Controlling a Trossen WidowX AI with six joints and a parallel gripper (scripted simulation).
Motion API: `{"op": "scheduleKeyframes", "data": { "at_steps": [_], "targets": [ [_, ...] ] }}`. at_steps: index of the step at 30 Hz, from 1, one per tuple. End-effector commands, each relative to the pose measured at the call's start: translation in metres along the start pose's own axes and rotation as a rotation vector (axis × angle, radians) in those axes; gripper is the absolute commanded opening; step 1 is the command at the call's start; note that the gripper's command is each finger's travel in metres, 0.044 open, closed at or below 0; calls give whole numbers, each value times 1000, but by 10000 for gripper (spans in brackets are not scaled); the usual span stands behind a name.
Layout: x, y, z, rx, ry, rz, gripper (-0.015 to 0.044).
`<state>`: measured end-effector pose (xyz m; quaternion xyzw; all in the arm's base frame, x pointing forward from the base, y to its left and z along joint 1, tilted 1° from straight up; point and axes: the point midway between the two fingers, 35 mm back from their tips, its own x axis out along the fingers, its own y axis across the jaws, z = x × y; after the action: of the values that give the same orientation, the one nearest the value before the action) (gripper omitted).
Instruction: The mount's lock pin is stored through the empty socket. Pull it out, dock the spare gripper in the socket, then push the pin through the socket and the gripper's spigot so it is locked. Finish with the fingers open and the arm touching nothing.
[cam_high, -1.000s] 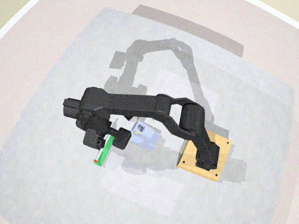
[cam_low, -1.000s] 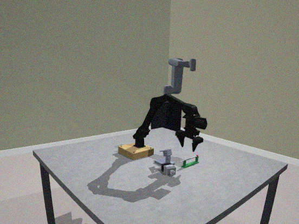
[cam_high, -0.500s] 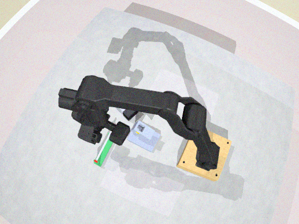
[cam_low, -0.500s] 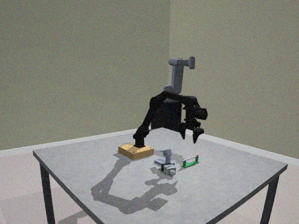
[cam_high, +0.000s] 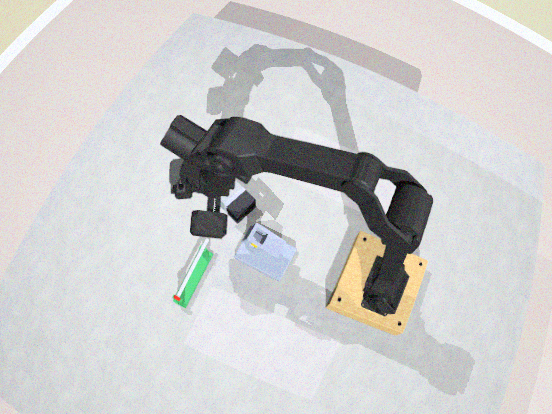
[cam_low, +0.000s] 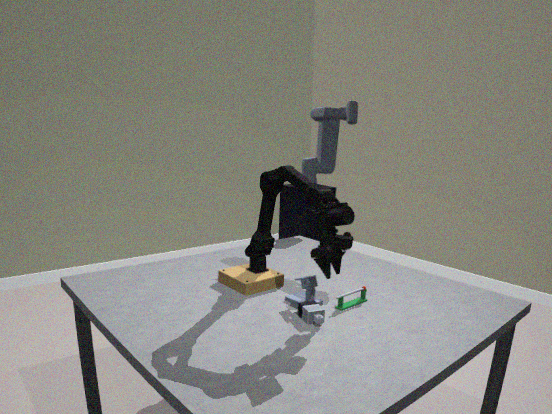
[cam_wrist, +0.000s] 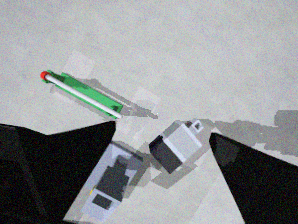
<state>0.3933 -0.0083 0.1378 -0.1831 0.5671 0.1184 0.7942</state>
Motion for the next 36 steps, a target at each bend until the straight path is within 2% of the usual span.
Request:
{"op": "scheduleKeyframes", "data": {
  "at_steps": [1, 16, 27, 36],
  "targets": [
    [3, -55, -45, 721, -190, -174, 440],
    [4, -56, -46, 734, -195, -176, 440],
    [66, -43, -60, 735, -193, -176, 440],
    [78, -42, -63, 735, -192, -176, 440]
  ]
}}
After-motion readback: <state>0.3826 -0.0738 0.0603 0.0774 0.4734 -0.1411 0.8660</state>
